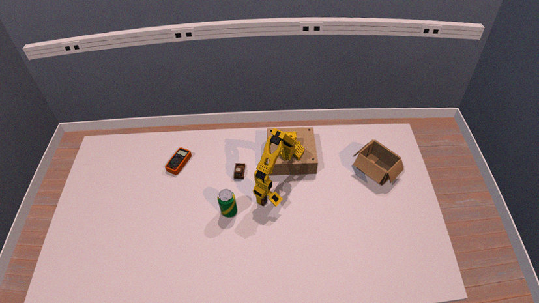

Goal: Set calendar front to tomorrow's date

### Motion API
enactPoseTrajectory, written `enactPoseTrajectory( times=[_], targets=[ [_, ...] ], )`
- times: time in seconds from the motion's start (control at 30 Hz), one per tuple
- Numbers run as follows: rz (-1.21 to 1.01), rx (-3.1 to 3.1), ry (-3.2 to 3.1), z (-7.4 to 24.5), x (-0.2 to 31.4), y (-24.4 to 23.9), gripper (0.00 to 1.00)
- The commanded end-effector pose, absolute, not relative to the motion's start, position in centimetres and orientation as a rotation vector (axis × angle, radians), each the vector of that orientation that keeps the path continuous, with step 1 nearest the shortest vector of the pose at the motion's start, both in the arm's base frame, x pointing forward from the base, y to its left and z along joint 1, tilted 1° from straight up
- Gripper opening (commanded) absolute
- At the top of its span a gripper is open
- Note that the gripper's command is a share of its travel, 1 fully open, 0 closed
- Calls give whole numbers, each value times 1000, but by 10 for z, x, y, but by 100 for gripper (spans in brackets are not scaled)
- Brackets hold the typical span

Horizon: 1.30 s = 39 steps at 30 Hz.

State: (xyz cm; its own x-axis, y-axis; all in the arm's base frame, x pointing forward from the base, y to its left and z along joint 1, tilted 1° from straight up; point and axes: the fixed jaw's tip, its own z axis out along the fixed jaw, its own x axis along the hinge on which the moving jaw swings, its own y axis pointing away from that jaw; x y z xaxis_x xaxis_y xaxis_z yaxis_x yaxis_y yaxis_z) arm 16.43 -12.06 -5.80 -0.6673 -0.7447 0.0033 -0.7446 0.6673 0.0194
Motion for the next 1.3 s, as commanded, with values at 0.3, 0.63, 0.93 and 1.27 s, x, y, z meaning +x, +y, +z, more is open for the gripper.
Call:
enactPoseTrajectory(
  times=[0.3,0.63,0.93,1.27],
  targets=[
    [-39,1275,-2856,-62,161,-120,0],
    [-39,1275,-2856,-62,161,-120,15],
    [-39,1275,-2856,-62,161,-120,17],
    [-39,1275,-2856,-62,161,-120,24]
  ],
)
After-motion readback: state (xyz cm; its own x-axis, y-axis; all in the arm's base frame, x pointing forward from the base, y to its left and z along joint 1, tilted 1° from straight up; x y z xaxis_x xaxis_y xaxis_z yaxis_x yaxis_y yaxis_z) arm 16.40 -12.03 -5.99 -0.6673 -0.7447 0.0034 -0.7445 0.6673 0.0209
